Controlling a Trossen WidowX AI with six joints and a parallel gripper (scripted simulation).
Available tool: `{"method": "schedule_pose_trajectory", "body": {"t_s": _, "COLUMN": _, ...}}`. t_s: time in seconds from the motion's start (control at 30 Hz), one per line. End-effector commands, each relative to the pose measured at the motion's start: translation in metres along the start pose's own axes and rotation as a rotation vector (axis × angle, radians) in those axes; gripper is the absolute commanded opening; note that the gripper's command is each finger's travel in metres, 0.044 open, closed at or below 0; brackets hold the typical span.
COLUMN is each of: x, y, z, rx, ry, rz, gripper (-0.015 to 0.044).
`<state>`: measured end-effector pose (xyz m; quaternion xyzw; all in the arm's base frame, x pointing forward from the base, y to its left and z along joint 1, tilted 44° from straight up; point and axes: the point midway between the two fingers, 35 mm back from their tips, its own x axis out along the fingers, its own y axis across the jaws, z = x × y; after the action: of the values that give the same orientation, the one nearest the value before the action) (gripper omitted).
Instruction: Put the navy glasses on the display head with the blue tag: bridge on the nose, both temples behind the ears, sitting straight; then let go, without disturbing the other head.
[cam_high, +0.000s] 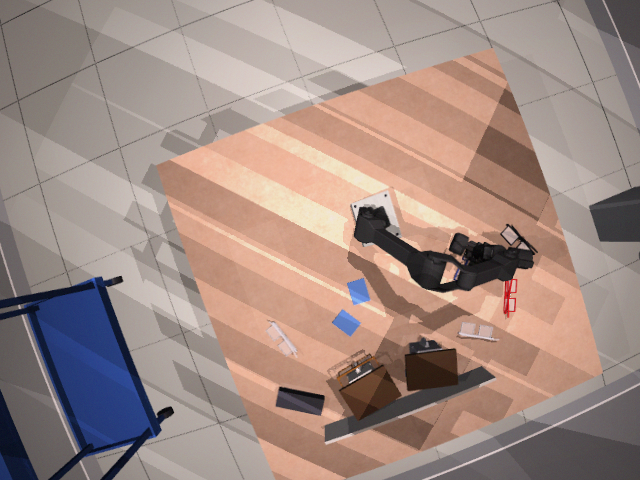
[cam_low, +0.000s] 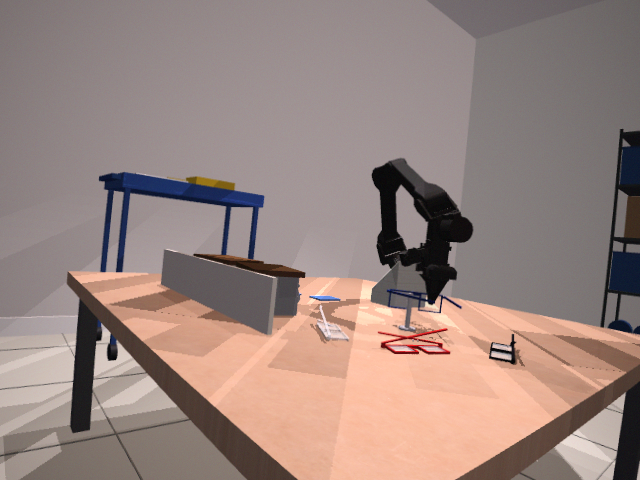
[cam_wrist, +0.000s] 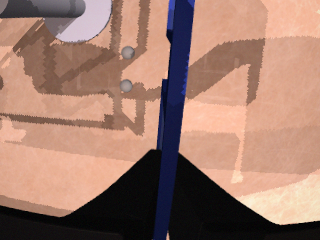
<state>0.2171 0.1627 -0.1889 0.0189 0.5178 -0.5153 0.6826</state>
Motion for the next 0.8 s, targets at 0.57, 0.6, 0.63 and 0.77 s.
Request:
{"method": "schedule_pose_trajectory", "body": {"t_s": 0.57, "x": -0.003, "y": -0.011, "z": -0.015, "rx": 0.004, "ry": 0.008, "rz": 0.006, "gripper": 0.0000}}
{"method": "schedule_pose_trajectory", "body": {"t_s": 0.6, "x": -0.003, "y": -0.012, "z": -0.016, "rx": 0.004, "ry": 0.008, "rz": 0.006, "gripper": 0.0000}}
{"method": "schedule_pose_trajectory", "body": {"t_s": 0.63, "x": -0.003, "y": -0.012, "z": -0.017, "rx": 0.004, "ry": 0.008, "rz": 0.006, "gripper": 0.0000}}
{"method": "schedule_pose_trajectory", "body": {"t_s": 0.77, "x": -0.003, "y": -0.014, "z": -0.020, "rx": 0.004, "ry": 0.009, "rz": 0.006, "gripper": 0.0000}}
